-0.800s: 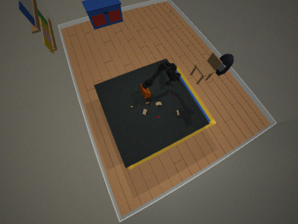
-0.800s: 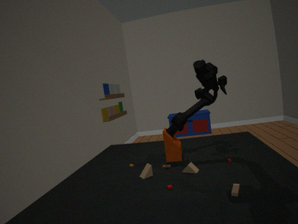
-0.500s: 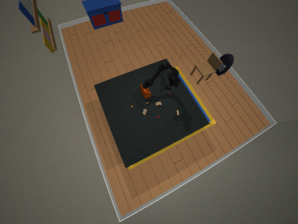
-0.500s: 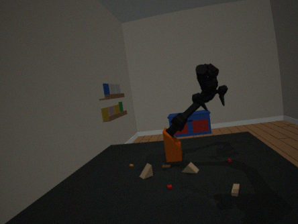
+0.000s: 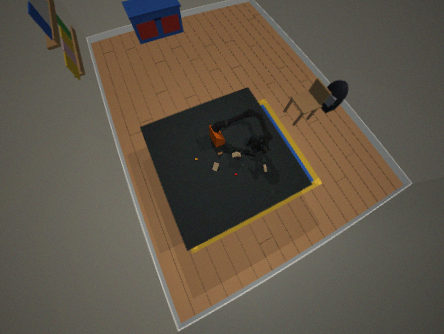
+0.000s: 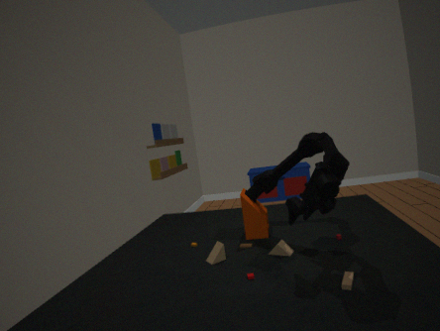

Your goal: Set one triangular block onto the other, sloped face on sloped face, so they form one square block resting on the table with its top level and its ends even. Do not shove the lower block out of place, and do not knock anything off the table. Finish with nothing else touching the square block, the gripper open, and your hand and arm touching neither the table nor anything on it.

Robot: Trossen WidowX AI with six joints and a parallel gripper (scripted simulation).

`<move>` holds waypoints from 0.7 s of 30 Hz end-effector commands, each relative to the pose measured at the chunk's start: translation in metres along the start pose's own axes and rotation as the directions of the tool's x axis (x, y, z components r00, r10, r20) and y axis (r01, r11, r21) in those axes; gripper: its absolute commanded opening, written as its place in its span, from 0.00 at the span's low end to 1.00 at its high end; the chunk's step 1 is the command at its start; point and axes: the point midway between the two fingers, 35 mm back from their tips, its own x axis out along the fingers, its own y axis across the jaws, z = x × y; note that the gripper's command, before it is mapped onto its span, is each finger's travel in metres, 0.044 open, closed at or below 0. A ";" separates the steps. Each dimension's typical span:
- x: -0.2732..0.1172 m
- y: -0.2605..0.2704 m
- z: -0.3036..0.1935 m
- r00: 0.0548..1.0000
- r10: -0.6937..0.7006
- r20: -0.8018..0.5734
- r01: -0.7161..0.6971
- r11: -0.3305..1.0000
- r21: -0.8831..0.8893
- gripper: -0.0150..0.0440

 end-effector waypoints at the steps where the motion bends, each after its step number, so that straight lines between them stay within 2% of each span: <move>1: 0.043 0.004 0.014 0.974 -0.084 -0.210 0.021 0.958 -0.286 1.00; 13: 0.045 0.004 0.014 0.972 -0.087 -0.217 0.020 0.955 -0.296 1.00; 21: 0.095 0.003 0.009 0.972 -0.086 -0.217 0.018 0.955 -0.295 1.00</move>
